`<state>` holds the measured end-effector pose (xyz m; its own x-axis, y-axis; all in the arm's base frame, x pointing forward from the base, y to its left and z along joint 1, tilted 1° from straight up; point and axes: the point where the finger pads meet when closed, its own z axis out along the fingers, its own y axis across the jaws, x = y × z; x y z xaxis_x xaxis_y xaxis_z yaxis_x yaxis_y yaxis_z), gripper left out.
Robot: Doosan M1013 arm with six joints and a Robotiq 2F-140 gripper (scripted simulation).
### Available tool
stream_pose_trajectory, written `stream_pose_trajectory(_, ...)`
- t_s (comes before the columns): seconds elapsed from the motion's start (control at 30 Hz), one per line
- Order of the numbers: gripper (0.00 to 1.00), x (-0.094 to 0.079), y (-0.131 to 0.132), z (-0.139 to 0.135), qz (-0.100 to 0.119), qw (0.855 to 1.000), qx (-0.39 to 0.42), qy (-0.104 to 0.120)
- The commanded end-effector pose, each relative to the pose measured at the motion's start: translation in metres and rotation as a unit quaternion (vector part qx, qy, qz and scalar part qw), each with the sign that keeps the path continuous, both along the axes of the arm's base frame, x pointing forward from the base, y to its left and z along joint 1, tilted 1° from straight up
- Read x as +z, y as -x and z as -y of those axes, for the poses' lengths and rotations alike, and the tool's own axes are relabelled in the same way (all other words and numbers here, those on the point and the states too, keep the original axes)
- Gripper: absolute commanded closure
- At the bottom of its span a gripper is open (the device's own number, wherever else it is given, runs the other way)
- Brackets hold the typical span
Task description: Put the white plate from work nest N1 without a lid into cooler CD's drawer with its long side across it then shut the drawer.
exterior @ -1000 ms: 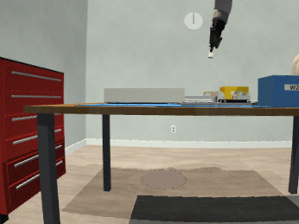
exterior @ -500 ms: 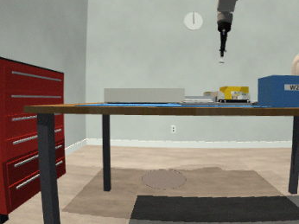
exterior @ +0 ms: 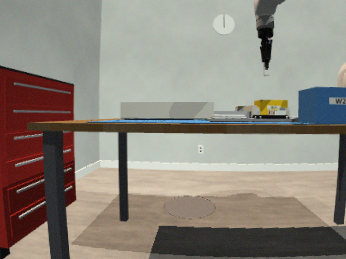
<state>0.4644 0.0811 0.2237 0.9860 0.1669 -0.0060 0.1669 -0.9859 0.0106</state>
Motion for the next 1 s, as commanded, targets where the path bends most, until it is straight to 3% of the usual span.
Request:
stream_pose_trajectory(0.0, 1.00, 0.000, 0.000, 0.000, 0.000, 1.000, 0.000, 0.000)
stream_pose_trajectory(0.27, 1.00, 0.000, 0.000, 0.000, 0.000, 1.000, 0.000, 0.000)
stream_pose_trajectory(0.3, 0.34, -0.001, -0.002, -0.003, 0.000, 1.000, 0.011, 0.000)
stream_pose_trajectory(0.97, 0.34, -0.023, -0.046, -0.056, 0.000, 1.000, 0.011, 0.000)
